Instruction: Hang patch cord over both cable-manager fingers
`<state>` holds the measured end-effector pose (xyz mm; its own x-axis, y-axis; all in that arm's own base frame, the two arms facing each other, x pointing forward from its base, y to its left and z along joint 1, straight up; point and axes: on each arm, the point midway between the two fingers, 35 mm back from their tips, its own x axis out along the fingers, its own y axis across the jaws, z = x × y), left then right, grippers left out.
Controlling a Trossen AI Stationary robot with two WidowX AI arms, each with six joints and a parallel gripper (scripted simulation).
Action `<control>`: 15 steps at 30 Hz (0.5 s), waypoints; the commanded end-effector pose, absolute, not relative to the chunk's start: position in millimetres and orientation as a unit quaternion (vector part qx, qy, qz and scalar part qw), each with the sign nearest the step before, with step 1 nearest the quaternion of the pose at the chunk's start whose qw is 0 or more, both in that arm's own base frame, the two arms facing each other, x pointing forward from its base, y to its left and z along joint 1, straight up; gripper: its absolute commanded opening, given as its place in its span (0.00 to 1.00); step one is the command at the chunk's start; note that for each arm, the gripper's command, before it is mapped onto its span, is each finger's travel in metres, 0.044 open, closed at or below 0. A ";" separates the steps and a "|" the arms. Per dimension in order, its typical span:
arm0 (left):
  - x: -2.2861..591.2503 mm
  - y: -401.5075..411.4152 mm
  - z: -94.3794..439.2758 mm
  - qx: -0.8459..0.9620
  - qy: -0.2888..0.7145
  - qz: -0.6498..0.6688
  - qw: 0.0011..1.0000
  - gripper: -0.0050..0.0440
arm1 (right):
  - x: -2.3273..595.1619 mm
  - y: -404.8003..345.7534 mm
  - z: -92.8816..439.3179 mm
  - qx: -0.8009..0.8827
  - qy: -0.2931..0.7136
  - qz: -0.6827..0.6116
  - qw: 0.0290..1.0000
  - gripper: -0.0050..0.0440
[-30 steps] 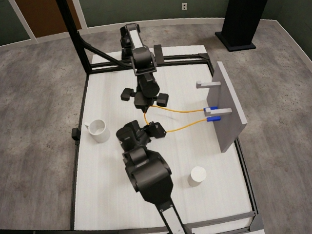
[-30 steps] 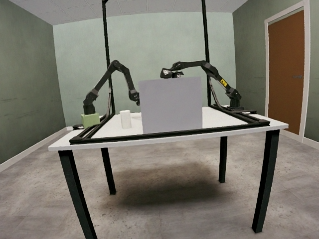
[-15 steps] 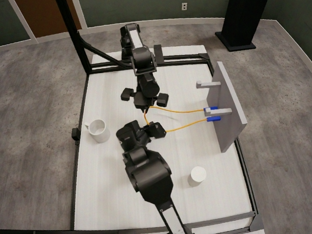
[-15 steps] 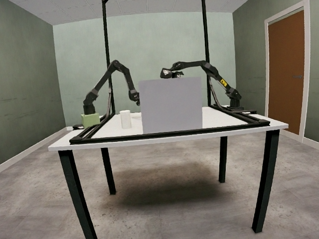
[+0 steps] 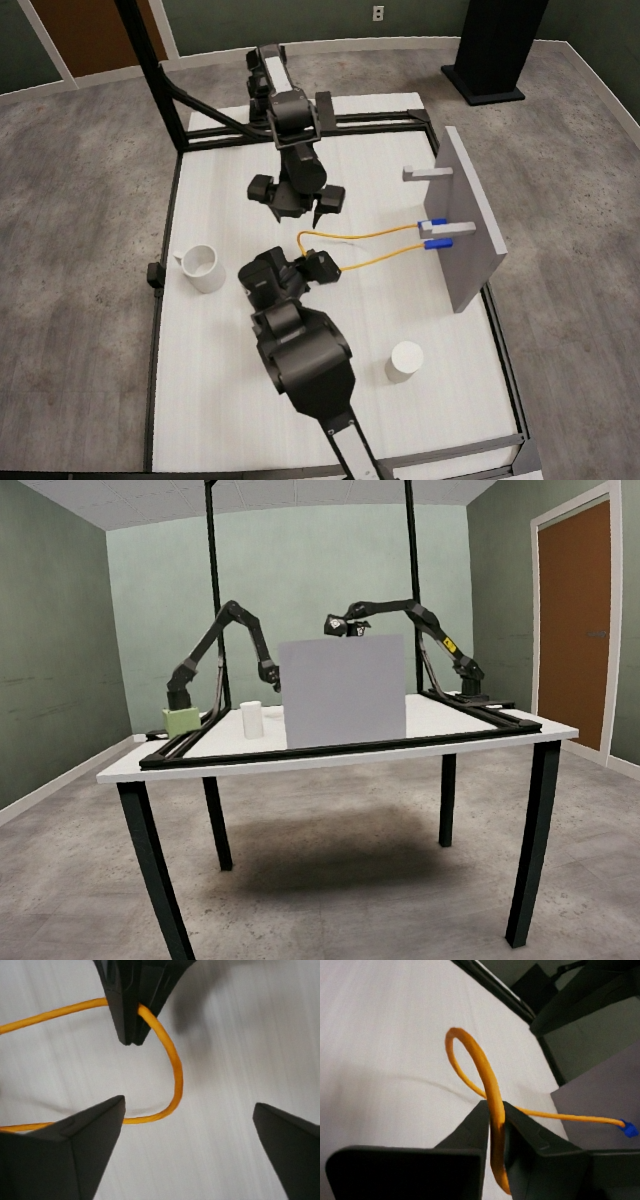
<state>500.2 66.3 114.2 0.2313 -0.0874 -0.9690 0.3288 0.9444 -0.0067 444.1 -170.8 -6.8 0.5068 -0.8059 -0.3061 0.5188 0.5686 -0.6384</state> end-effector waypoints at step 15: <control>456.5 68.2 182.4 0.105 0.588 -0.128 0.792 1.00 | 447.9 -171.5 2.0 -0.238 0.289 -0.400 0.837 0.15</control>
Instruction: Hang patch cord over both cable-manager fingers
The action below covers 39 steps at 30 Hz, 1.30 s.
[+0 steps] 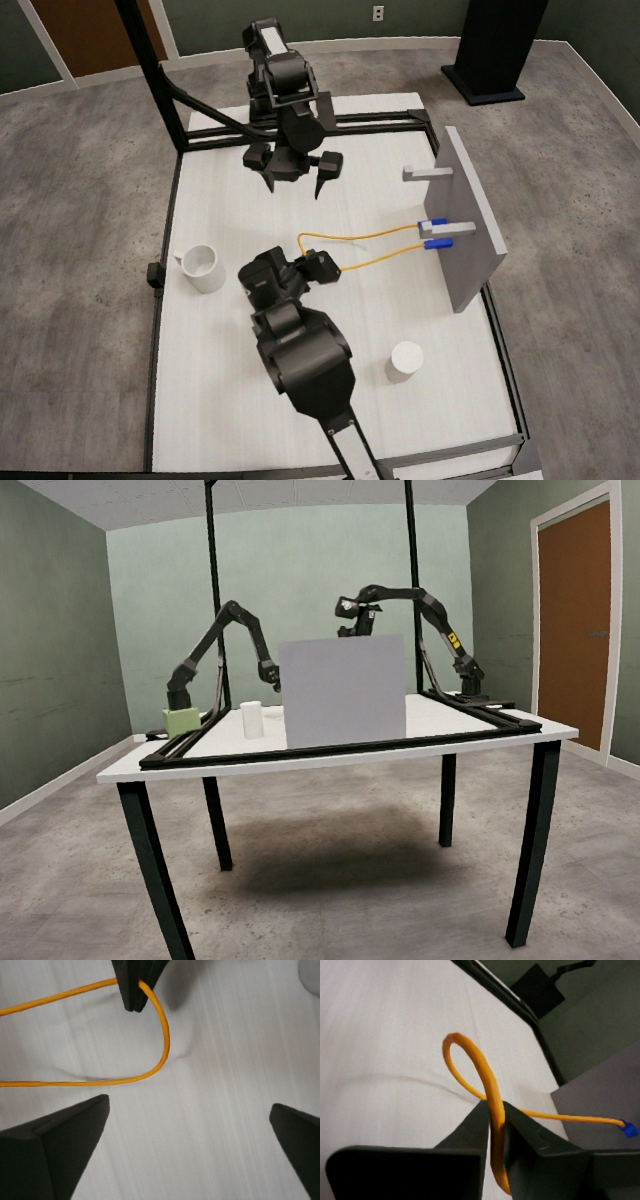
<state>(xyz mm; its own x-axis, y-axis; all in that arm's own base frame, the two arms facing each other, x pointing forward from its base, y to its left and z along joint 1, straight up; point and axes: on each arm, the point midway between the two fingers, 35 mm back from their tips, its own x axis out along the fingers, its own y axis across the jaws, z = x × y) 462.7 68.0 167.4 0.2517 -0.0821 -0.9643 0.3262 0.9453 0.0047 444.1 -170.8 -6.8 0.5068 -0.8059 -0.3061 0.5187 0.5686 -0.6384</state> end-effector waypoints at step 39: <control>329.2 70.9 253.5 0.105 0.592 -0.128 0.788 1.00 | 448.0 -171.6 2.1 -0.238 0.289 -0.400 0.837 0.15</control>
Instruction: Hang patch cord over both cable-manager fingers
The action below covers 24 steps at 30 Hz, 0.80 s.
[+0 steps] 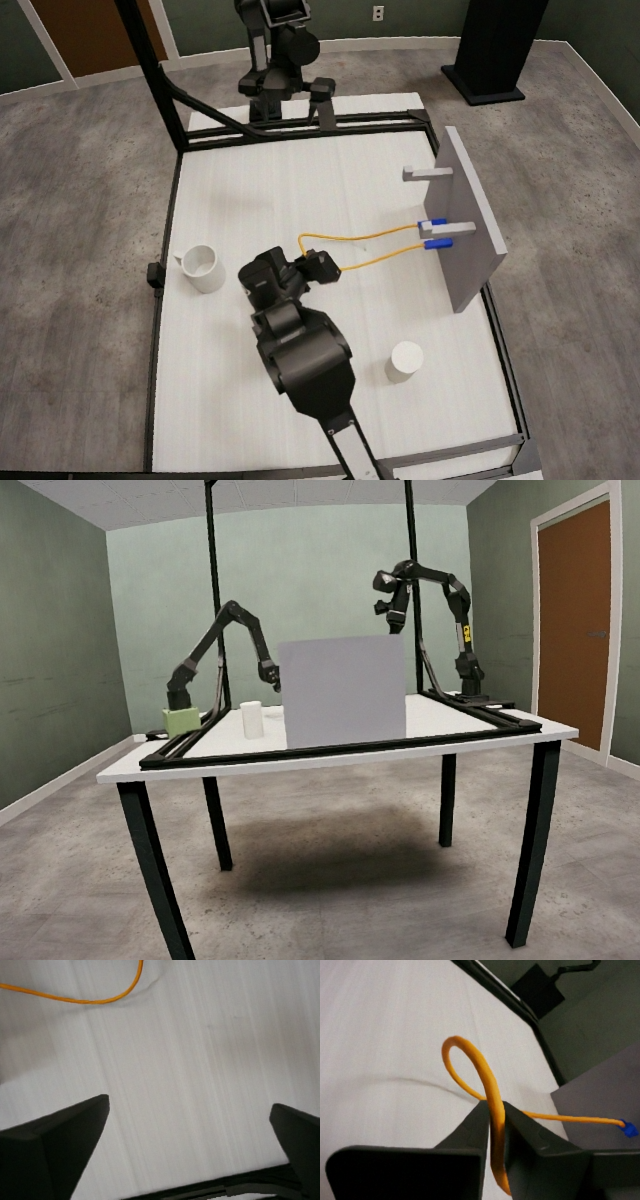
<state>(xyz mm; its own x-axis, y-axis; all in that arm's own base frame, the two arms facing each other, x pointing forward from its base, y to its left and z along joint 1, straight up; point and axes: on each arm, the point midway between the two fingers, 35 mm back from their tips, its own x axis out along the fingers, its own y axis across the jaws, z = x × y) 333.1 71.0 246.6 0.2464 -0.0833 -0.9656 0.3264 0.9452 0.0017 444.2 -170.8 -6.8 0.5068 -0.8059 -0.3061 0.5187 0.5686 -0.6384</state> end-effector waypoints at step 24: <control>329.2 70.9 253.5 0.105 0.592 -0.128 0.788 1.00 | 452.8 -175.8 11.2 -0.228 0.279 -0.403 0.841 0.15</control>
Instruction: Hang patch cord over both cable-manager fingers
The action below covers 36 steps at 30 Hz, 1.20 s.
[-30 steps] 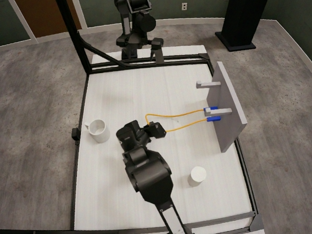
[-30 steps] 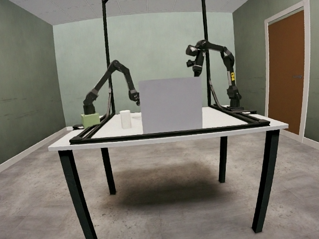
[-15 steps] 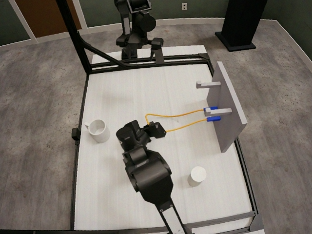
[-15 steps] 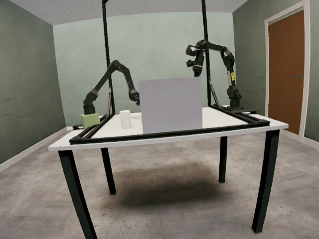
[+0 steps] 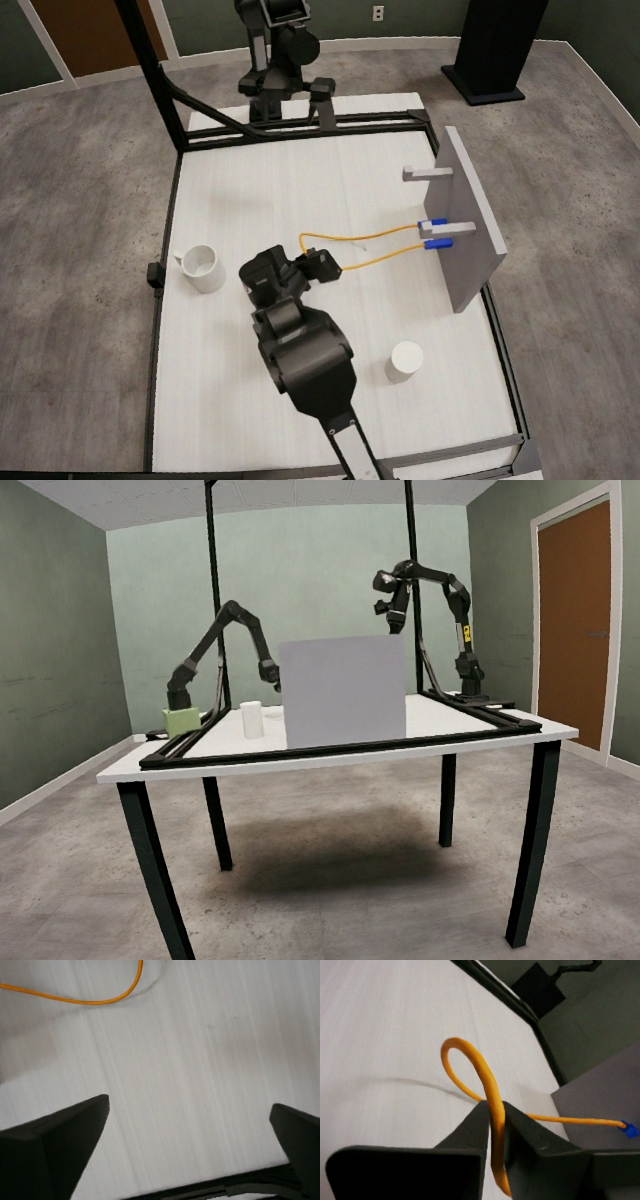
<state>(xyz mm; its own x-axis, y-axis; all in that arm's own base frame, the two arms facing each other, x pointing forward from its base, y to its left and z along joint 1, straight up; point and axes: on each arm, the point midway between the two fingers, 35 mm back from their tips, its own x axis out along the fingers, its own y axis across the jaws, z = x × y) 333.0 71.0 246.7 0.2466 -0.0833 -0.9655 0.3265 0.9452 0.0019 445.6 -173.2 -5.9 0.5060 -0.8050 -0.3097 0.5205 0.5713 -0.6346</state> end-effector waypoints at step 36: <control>329.2 70.9 253.5 0.105 0.592 -0.128 0.788 1.00 | 459.7 -192.1 25.0 -0.197 0.276 -0.410 0.847 0.15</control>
